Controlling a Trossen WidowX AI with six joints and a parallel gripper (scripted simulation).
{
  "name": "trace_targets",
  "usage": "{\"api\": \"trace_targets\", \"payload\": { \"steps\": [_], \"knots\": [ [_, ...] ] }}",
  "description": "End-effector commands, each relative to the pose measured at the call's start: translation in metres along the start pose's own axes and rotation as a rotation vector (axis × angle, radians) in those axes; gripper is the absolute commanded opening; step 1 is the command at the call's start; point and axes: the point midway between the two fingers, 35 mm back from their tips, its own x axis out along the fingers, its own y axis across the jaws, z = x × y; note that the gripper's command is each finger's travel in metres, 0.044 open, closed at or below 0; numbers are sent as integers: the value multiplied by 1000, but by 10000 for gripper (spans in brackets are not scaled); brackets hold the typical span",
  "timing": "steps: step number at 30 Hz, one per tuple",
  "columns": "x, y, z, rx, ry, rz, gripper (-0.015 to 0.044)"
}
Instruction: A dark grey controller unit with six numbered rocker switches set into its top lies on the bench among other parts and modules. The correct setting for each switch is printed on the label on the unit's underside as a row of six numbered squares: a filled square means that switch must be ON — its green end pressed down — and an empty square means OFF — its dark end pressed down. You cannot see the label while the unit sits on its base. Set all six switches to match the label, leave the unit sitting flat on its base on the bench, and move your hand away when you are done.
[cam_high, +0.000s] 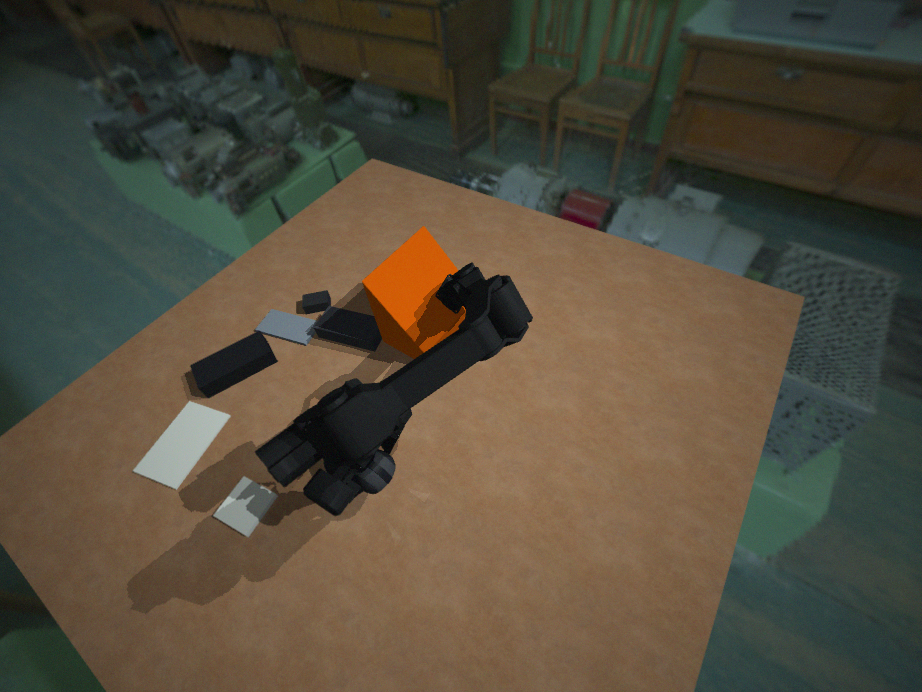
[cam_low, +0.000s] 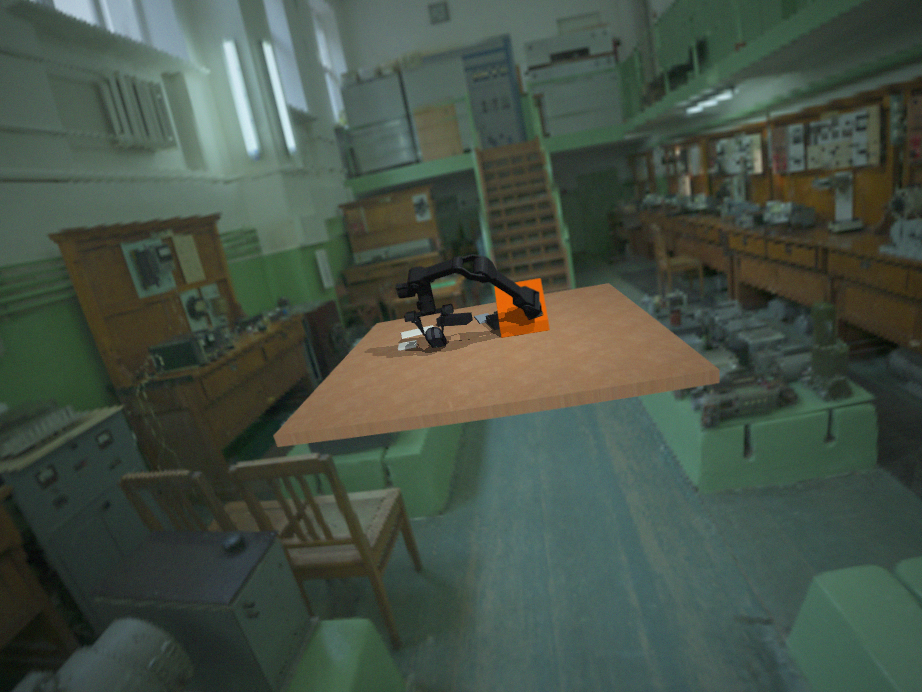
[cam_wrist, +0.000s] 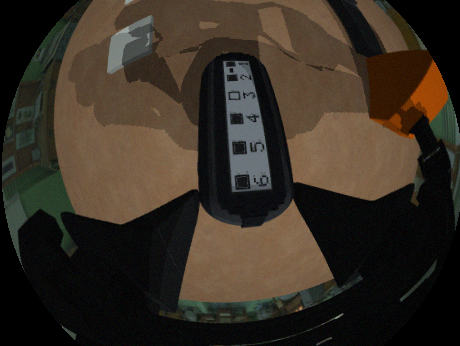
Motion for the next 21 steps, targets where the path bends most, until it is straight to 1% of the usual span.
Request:
{"api": "trace_targets", "payload": {
  "steps": [1, 21],
  "knots": [
    [-4, 1, 8, -3, -14, 1, 335],
    [-14, 1, 20, -3, -15, 1, 335]
  ]
}}
